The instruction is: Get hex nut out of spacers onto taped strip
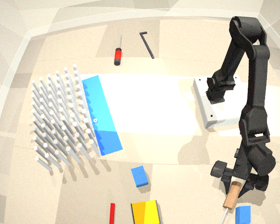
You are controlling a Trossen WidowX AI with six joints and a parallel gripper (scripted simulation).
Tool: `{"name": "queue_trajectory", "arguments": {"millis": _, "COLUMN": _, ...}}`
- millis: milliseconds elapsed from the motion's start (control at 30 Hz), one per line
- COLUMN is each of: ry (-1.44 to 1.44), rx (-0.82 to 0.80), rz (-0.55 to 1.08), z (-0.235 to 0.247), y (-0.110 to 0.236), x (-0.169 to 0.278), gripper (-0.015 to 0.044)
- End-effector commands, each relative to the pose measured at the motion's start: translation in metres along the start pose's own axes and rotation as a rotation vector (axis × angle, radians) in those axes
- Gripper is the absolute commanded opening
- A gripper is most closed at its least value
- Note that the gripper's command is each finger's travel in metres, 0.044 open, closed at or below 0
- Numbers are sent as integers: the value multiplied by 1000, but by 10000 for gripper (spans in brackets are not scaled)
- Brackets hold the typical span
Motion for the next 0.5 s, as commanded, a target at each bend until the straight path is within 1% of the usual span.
{"name": "queue_trajectory", "arguments": {"millis": 0, "ry": 2, "rx": 4, "rz": 7, "z": 1, "y": -2, "x": -1, "gripper": 0}}
{"name": "queue_trajectory", "arguments": {"millis": 467, "ry": 3, "rx": 3, "rz": 7, "z": 8, "y": -10, "x": -10, "gripper": 0}}
Point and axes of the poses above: the point midway between the two fingers, 35 mm back from their tips, its own y axis back along the fingers, its own z axis across the jaws, x = y × z, the point moved 9 cm from there along y, back along the fingers, and after that the axes turned 7 degrees about -y, right-handed, at the moved point
